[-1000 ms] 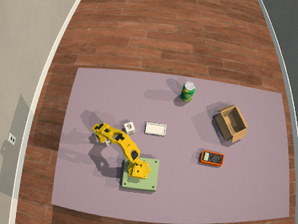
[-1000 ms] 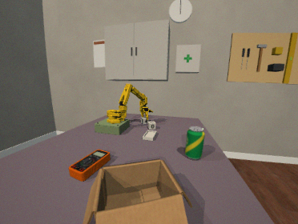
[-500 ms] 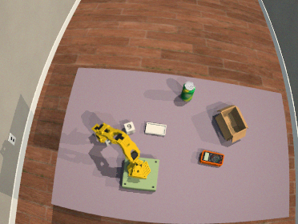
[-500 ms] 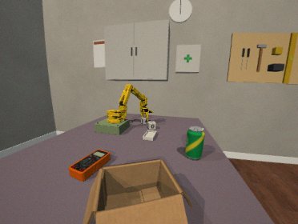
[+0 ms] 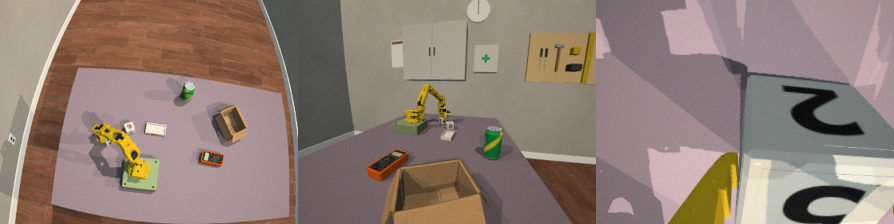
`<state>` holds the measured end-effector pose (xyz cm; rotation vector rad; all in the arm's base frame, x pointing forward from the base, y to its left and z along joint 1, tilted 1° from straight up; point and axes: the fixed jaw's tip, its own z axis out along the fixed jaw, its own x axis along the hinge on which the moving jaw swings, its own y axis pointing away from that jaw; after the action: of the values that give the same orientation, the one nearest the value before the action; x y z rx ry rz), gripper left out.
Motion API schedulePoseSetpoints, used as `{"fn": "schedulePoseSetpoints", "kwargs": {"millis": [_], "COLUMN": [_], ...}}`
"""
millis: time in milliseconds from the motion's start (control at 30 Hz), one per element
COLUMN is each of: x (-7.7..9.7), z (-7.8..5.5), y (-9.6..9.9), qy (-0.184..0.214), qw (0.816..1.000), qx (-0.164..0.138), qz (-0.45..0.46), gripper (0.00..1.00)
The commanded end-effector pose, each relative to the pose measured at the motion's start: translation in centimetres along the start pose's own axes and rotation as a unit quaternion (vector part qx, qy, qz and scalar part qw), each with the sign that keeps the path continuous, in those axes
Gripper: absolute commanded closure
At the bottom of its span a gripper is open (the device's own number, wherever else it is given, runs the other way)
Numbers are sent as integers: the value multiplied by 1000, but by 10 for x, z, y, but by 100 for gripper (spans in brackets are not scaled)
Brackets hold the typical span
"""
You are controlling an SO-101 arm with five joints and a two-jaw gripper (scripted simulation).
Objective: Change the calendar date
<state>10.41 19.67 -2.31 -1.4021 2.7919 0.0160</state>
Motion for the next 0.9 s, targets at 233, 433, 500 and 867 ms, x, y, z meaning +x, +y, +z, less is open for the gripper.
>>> {"fn": "schedulePoseSetpoints", "kwargs": {"millis": [233,433,500,867], "x": [6,6,6,6], "z": [6,6,6,6], "y": [-2,-3,-3,-4], "qy": [16,16,16,16], "qw": [1000,1000,1000,1000], "qx": [1,1,1,1], "qz": [-3,-3,-3,-3], "gripper": [68,69,69,70]}}
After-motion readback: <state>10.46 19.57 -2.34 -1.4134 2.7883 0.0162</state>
